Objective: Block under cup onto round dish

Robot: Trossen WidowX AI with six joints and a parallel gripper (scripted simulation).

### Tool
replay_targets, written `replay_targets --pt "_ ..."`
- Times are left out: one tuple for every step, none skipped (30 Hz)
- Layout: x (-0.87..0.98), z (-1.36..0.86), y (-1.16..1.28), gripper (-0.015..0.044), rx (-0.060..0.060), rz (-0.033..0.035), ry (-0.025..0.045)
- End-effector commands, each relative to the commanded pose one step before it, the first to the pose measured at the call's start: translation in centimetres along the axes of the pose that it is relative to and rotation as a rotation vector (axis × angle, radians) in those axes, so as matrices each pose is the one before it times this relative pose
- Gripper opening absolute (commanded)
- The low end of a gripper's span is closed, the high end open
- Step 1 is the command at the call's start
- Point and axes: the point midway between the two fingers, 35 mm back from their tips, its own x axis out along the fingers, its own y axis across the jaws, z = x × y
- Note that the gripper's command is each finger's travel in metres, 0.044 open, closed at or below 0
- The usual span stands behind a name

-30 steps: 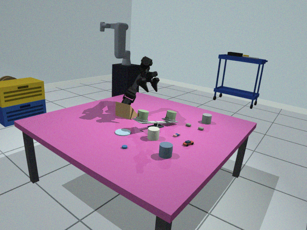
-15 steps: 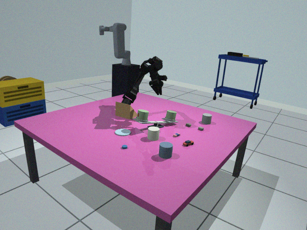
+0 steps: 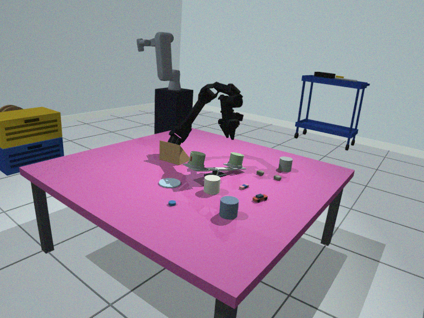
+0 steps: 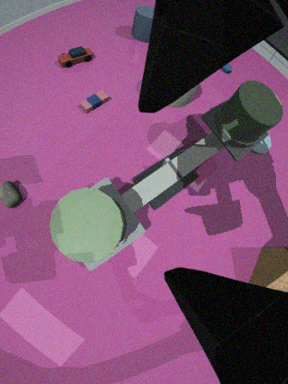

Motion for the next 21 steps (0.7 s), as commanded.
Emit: replay_targets --pt "1.359 1.189 -0.029 0.044 -0.1208 0.04882 0.03373" --pt "0.375 0.314 -0.028 0.044 -0.0306 0.01373 0.00723" --pt "0.38 0.314 -0.035 0.044 -0.0306 0.01386 0.00699" --pt "0.385 0.313 -0.042 0.044 -0.0306 0.01399 0.00675" --pt "0.39 0.313 -0.049 0.044 -0.0306 0.01411 0.0065" --pt "0.394 0.312 -0.056 0.044 -0.0306 0.01423 0.00626" --pt "0.399 0.311 -0.063 0.044 -0.0306 0.01435 0.00601" --pt "0.404 0.31 -0.07 0.044 -0.0306 0.01445 0.00575" --pt "0.409 0.309 -0.077 0.044 -0.0306 0.01457 0.0055" --pt "0.414 0.307 -0.084 0.044 -0.0306 0.01466 0.00524" --pt "0.342 0.25 -0.075 0.044 -0.0251 0.01207 0.0041" --pt "0.206 0.149 -0.048 0.044 -0.015 0.00728 0.00238" --pt "0.069 0.05 -0.017 0.044 -0.005 0.00243 0.00078" --pt "0.0 0.0 0.0 0.044 0.0 0.0 0.0" --pt "0.0 0.0 0.0 0.044 0.0 0.0 0.0" --pt "0.0 0.0 0.0 0.044 0.0 0.0 0.0" --pt "0.0 0.0 0.0 0.044 0.0 0.0 0.0" --pt "0.083 0.001 -0.002 0.044 0.0 -0.00001 -0.00002" --pt "0.249 0.003 -0.005 0.044 0.0 -0.00003 -0.00008" --pt "0.414 0.004 -0.002 0.044 -0.0001 -0.00003 -0.00017" --pt "0.414 0.004 0.004 0.044 -0.0001 0.0 -0.00022"
